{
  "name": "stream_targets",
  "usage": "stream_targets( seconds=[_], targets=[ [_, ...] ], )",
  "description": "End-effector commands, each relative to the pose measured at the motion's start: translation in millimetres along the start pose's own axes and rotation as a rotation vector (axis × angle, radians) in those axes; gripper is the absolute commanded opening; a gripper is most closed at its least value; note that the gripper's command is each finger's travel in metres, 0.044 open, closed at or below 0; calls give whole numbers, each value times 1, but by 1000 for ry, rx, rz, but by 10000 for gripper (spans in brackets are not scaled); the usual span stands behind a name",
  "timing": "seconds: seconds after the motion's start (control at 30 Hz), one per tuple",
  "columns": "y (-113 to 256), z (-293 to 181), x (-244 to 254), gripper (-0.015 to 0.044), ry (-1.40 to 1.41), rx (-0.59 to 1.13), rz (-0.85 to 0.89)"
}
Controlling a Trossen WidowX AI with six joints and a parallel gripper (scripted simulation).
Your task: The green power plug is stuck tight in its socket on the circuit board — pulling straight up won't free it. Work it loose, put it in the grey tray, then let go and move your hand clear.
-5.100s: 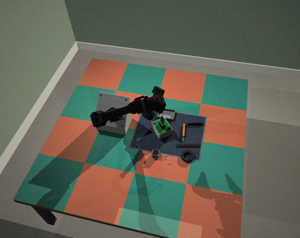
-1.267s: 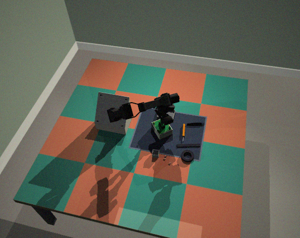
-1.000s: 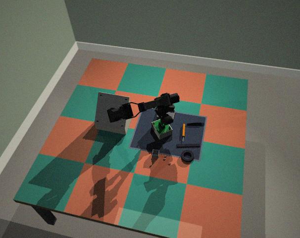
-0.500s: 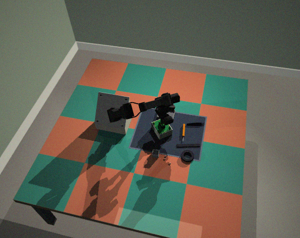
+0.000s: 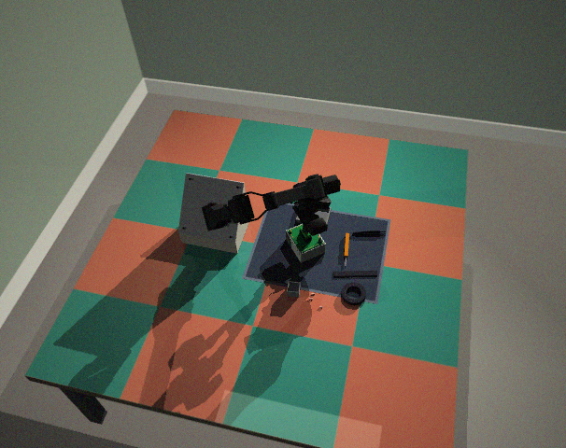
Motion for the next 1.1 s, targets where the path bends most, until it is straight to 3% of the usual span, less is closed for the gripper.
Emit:
stream_targets(
  seconds=[0.0,0.5,0.87,1.07],
  targets=[
    [22,-4,3,0,22,-26,1],
    [15,-8,19,0,21,-49,-86],
    [16,2,-21,0,23,8,130],
    [18,-1,-10,0,22,-9,68]
  ],
)
Point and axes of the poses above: the point midway between the two fingers, 35 mm back from their tips, its own y axis back along the fingers, its own x axis across the jaws, z = x × y, the point moved 10 cm from there along y, back along the fingers, and after that the axes turned 14 degrees about -y, right-handed, at the moved point
